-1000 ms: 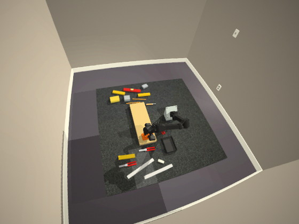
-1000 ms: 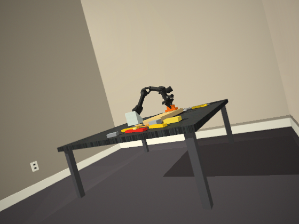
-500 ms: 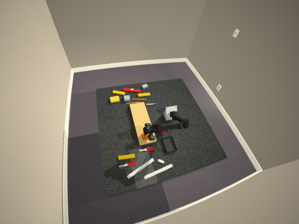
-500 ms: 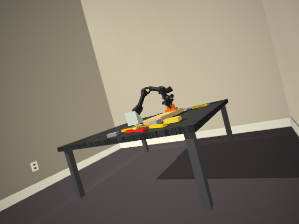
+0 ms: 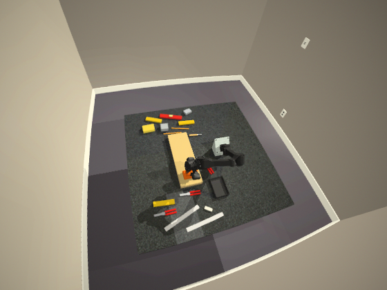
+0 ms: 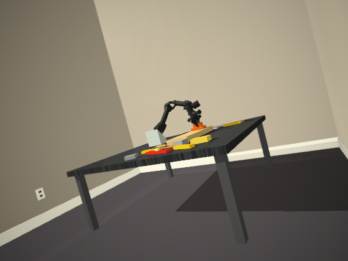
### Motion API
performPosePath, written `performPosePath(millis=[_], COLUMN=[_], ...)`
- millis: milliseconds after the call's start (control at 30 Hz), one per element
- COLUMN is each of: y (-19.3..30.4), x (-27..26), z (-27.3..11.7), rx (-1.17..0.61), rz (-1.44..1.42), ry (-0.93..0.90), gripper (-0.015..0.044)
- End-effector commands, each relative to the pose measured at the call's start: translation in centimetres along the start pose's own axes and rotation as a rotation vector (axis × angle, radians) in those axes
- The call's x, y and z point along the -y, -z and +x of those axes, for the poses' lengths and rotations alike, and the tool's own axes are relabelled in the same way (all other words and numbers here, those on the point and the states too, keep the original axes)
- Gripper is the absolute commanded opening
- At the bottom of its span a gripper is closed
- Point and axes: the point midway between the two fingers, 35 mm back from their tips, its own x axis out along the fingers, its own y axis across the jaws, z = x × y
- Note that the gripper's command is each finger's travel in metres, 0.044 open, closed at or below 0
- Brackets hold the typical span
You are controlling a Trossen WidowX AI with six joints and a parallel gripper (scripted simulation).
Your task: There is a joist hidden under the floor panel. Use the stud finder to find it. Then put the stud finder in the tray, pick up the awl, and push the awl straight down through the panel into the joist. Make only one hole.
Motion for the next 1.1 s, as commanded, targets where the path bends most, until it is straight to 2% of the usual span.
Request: performPosePath(millis=[0,1067], y=[0.0,0.1], x=[0.8,5.1], z=[0.0,0.0], rx=[-0.001,-0.002], rz=[0.003,0.003], ry=[0.001,0.003], gripper=[0.0000,0.0000])
